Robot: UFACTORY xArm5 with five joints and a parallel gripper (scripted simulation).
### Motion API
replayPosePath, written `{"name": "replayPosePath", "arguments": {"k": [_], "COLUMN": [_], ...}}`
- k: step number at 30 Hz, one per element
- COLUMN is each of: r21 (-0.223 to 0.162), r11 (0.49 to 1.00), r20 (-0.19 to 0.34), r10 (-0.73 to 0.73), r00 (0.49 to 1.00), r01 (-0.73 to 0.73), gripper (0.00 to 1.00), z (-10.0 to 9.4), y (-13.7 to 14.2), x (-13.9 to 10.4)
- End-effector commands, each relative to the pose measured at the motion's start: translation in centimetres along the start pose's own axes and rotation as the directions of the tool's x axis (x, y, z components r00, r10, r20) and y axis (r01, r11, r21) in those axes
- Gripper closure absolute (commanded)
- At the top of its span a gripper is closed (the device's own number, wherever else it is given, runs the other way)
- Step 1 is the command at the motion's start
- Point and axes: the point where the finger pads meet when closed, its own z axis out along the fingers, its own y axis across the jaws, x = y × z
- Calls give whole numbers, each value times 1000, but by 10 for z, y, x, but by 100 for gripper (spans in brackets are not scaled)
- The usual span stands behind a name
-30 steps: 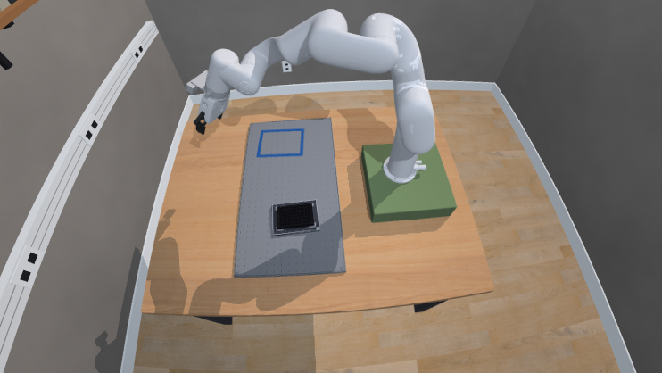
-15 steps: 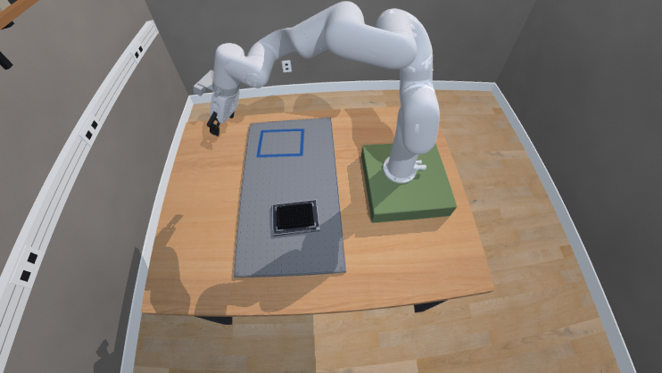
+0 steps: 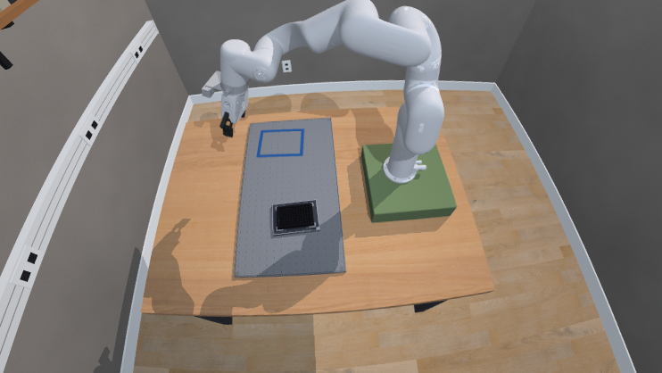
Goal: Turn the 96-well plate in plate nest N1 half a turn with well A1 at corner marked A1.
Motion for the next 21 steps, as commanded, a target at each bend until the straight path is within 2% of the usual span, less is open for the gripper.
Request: {"name": "replayPosePath", "arguments": {"k": [1,4,7,12,15,19,21], "r21": [-3,-2,-7,-7,-5,-5,-5], "r11": [1000,1000,997,997,991,991,991], "r20": [28,28,90,91,153,153,153], "r10": [-28,-28,-82,-82,-135,-135,-135], "r00": [999,999,993,993,979,979,979], "r01": [28,28,83,83,137,137,137], "gripper": [0,0,0,0,0,0,0], "z": [-11,-12,-17,-24,-29,-35,-35], "y": [0,0,0,1,2,3,3], "x": [-21,-23,-37,-54,-68,-86,-86]}}
